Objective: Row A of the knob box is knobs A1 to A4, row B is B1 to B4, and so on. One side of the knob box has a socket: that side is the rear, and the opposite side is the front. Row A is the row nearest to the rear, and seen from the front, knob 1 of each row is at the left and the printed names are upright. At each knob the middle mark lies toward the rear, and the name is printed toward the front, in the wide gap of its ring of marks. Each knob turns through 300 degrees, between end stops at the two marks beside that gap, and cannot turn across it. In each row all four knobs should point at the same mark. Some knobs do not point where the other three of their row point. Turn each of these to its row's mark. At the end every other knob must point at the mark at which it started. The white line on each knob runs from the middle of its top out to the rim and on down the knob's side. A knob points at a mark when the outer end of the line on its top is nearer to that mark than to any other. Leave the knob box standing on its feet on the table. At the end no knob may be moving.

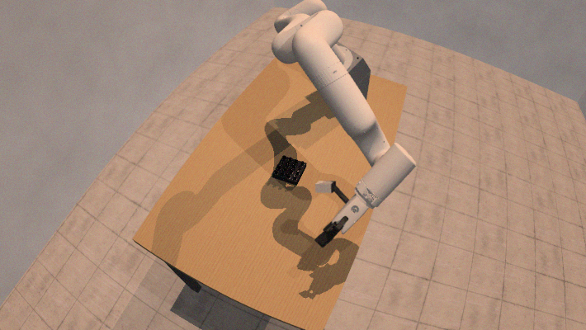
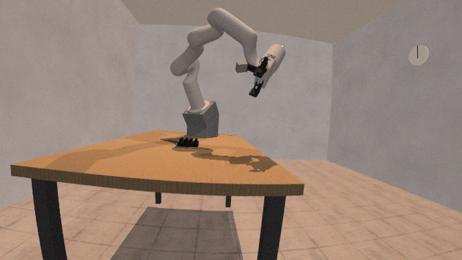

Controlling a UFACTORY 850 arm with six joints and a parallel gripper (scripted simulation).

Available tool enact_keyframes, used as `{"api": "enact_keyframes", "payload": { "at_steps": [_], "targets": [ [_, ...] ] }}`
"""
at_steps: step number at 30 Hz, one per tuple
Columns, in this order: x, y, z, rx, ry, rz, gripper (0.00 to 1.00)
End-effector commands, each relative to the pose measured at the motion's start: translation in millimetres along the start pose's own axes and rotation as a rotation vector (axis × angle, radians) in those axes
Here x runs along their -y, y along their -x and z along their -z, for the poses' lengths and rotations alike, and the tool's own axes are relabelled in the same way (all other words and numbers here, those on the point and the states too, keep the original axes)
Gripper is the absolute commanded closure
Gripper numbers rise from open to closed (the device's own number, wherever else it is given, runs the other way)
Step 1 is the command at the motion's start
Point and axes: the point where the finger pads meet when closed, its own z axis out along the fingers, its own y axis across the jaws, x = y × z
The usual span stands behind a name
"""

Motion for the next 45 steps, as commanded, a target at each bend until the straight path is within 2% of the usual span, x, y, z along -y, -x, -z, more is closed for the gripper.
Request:
{"api": "enact_keyframes", "payload": {
  "at_steps": [1, 20, 24, 31, 34, 35, 45],
  "targets": [
    [1.5, -0.2, 0.6, 0.000, -0.001, -0.002, 0.00],
    [0.6, -1.6, -2.0, 0.005, -0.001, 0.014, 0.00],
    [-20.1, -13.4, -27.3, 0.042, 0.010, 0.168, 0.00],
    [-47.6, -29.3, -52.3, 0.089, 0.027, 0.340, 0.00],
    [-52.2, -32.0, -55.8, 0.097, 0.030, 0.367, 0.00],
    [-66.4, -40.3, -65.5, 0.120, 0.039, 0.444, 0.00],
    [-117.6, -71.2, -89.9, 0.208, 0.072, 0.692, 0.00]
  ]
}}
